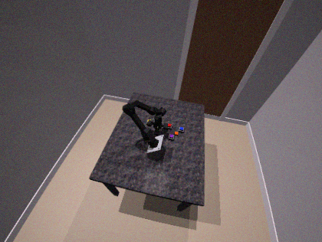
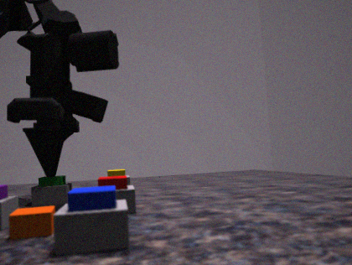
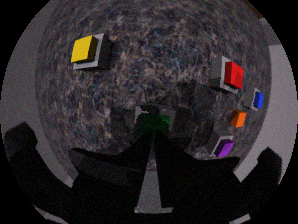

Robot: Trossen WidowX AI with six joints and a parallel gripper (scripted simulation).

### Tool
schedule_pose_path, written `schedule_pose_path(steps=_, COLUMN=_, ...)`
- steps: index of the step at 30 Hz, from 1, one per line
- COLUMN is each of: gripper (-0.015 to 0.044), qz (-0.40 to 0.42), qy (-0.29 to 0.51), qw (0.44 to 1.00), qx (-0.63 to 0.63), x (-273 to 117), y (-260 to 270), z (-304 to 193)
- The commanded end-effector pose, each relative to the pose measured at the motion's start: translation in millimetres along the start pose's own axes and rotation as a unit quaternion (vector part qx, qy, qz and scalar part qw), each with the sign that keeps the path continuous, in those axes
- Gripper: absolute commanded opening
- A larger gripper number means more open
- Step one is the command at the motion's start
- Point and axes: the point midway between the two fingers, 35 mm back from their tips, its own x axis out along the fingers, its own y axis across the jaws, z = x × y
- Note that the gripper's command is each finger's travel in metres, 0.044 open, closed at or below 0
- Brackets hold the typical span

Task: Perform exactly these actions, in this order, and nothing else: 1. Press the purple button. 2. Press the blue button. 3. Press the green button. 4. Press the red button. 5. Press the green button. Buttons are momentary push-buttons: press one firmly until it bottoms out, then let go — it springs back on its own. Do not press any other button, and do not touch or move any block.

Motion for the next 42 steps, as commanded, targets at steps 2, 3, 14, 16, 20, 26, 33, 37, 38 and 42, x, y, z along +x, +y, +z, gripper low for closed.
schedule_pose_path(steps=2, gripper=0.0020, qz=-0.001, qy=-0.004, qw=1.000, qx=-0.002, x=-26.1, y=-0.4, z=1.4)
schedule_pose_path(steps=3, gripper=0.0020, qz=-0.001, qy=-0.004, qw=1.000, qx=-0.002, x=-26.1, y=-0.4, z=1.4)
schedule_pose_path(steps=14, gripper=0.0020, qz=-0.003, qy=-0.004, qw=1.000, qx=-0.001, x=-88.0, y=-0.9, z=1.2)
schedule_pose_path(steps=16, gripper=0.0020, qz=-0.003, qy=-0.004, qw=1.000, qx=-0.001, x=-88.4, y=-1.9, z=2.6)
schedule_pose_path(steps=20, gripper=0.0020, qz=-0.004, qy=-0.005, qw=1.000, qx=-0.002, x=-94.1, y=-26.6, z=31.5)
schedule_pose_path(steps=26, gripper=0.0020, qz=-0.006, qy=-0.006, qw=1.000, qx=-0.004, x=-94.6, y=-82.3, z=77.4)
schedule_pose_path(steps=33, gripper=0.0020, qz=-0.006, qy=-0.007, qw=1.000, qx=-0.004, x=-91.1, y=-107.6, z=92.3)
schedule_pose_path(steps=37, gripper=0.0020, qz=-0.006, qy=-0.007, qw=1.000, qx=-0.004, x=-59.7, y=-108.5, z=94.2)
schedule_pose_path(steps=38, gripper=0.0020, qz=-0.005, qy=-0.007, qw=1.000, qx=-0.004, x=-42.6, y=-108.2, z=94.0)
schedule_pose_path(steps=42, gripper=0.0020, qz=-0.005, qy=-0.007, qw=1.000, qx=-0.004, x=-29.1, y=-107.6, z=93.1)
